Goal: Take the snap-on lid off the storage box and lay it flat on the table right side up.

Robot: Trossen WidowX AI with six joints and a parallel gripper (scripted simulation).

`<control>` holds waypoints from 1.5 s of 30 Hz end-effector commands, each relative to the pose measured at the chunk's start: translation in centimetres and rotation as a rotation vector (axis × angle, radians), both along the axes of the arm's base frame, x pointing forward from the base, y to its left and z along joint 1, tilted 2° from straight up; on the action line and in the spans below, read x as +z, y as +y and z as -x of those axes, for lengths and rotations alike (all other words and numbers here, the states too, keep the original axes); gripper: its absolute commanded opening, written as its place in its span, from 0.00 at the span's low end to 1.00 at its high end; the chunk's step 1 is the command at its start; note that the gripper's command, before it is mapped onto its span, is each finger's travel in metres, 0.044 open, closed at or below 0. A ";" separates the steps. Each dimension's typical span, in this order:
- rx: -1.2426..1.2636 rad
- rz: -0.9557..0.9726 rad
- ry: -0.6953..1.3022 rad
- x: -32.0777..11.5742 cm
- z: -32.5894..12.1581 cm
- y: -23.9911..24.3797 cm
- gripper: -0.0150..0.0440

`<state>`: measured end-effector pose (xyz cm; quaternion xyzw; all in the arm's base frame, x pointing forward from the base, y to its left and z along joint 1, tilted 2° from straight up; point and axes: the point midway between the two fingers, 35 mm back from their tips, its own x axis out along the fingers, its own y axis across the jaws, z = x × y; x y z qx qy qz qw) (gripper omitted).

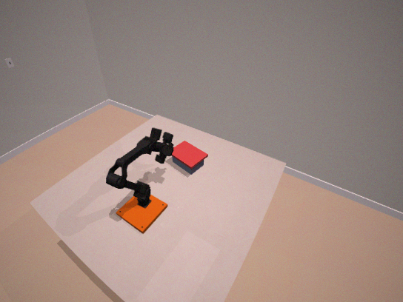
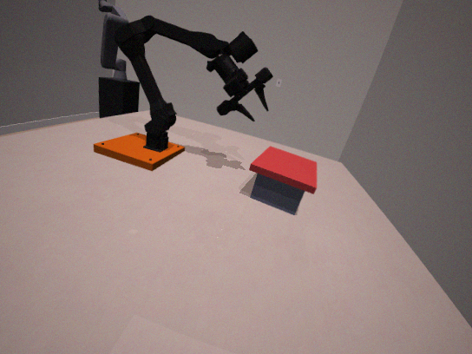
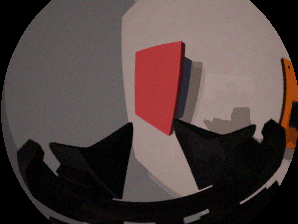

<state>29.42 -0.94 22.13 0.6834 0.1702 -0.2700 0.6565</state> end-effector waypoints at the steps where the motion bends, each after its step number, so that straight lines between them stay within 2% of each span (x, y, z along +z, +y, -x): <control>1: -0.113 -0.053 0.025 -1.3 0.8 -1.3 0.65; 11: -0.113 -0.053 0.025 -1.5 0.8 -1.2 0.65; 18: -0.113 -0.053 0.025 -7.0 0.6 -1.1 0.65; 45: -0.112 -0.052 0.024 -9.1 -2.4 -1.6 0.65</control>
